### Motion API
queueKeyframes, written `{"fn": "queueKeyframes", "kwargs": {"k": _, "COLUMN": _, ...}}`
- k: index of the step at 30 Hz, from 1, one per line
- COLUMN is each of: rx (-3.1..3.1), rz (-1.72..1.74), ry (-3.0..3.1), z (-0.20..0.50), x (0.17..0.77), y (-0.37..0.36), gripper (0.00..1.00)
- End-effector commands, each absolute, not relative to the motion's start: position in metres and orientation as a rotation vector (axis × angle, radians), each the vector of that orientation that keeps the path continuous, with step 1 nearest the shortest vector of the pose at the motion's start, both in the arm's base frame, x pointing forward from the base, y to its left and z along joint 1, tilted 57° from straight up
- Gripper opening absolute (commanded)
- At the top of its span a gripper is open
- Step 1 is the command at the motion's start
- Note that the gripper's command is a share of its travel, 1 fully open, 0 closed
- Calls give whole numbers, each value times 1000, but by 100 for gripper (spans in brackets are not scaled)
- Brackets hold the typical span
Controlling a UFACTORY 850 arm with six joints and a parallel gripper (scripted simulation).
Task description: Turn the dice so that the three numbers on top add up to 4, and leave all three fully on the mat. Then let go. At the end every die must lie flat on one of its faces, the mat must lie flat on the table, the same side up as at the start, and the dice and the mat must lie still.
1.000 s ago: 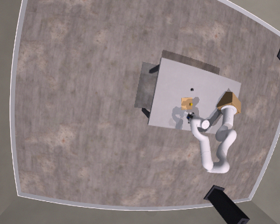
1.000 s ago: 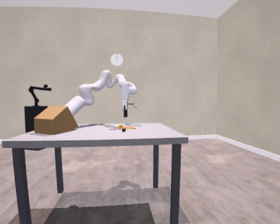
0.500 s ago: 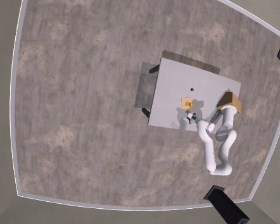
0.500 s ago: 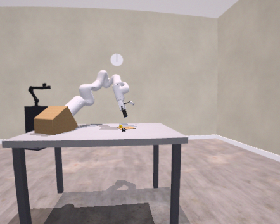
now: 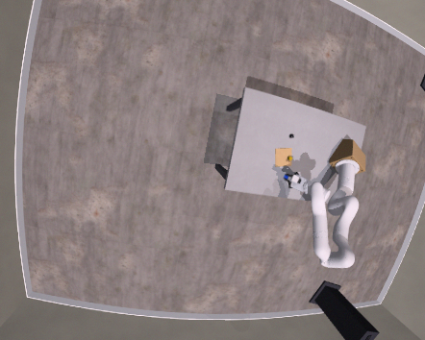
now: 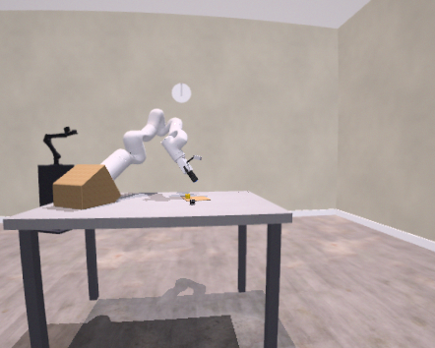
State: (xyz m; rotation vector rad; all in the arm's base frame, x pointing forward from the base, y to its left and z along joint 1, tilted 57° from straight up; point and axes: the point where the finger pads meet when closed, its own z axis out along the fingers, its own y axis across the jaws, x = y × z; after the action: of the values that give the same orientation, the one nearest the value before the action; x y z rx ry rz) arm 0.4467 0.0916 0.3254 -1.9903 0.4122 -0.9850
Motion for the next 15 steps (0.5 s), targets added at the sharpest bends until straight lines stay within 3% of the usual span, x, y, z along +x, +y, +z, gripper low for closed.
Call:
{"fn": "queueKeyframes", "kwargs": {"k": 1, "rx": -1909, "rz": -1140, "ry": 478, "z": 327, "x": 448, "y": 96, "gripper": 21}}
{"fn": "queueKeyframes", "kwargs": {"k": 15, "rx": -1764, "rz": -1402, "ry": 623, "z": 326, "x": 445, "y": 96, "gripper": 21}}
